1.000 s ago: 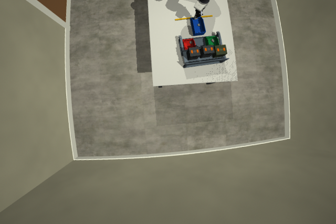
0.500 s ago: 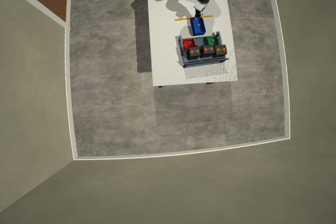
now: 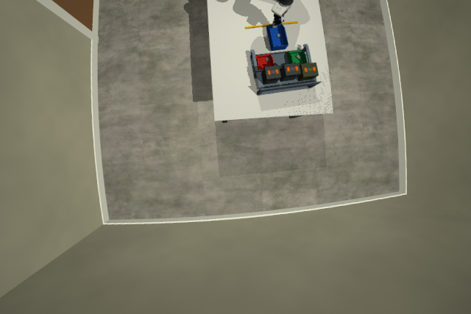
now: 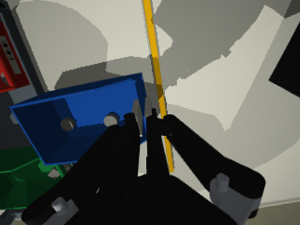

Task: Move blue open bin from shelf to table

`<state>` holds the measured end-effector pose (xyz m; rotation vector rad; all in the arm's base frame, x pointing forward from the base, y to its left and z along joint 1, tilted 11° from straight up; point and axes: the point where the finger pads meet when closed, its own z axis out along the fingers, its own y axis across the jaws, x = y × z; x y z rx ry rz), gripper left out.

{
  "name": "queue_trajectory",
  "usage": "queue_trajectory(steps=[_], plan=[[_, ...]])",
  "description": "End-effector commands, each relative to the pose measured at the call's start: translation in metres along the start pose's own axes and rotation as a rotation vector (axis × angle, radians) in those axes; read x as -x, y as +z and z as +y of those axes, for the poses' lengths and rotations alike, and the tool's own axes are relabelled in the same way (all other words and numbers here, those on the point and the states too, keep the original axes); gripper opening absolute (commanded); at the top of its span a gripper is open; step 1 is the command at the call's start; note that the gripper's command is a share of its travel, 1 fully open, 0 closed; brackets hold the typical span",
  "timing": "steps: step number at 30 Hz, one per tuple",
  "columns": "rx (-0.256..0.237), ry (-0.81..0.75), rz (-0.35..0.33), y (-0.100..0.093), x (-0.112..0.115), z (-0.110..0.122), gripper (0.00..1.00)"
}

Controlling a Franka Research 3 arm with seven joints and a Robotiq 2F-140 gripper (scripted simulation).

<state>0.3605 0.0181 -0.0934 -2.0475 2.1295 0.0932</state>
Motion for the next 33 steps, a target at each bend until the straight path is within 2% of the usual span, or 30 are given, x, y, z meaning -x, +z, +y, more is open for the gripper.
queue_trajectory(steps=[1, 13, 18, 33], plan=[[-0.003, 0.020, 0.003, 0.005, -0.001, 0.000, 0.00], [-0.003, 0.020, 0.003, 0.005, -0.001, 0.000, 0.00], [-0.003, 0.020, 0.003, 0.013, -0.001, 0.000, 0.00], [-0.002, 0.015, 0.002, 0.016, -0.001, 0.000, 0.00]])
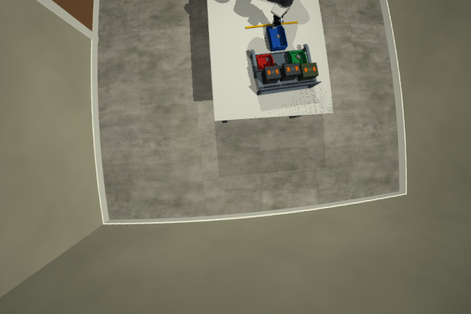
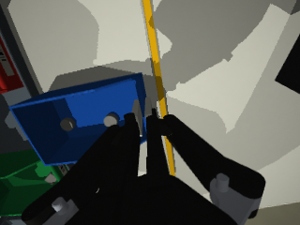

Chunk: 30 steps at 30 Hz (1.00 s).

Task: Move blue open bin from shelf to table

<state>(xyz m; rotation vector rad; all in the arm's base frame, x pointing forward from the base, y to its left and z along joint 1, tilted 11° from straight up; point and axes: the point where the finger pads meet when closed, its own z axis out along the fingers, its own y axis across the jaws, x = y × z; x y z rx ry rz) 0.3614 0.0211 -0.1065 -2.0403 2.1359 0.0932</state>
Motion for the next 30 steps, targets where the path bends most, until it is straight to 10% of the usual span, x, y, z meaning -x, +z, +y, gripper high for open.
queue_trajectory(steps=[1, 14, 15, 30], plan=[[-0.001, 0.011, 0.003, 0.0039, -0.0016, -0.0006, 0.00], [-0.002, 0.014, 0.003, 0.0052, -0.0019, -0.0008, 0.00], [-0.002, 0.002, 0.000, 0.0044, -0.0004, -0.0008, 0.57], [-0.002, 0.002, 0.000, 0.0044, -0.0004, -0.0008, 0.57]])
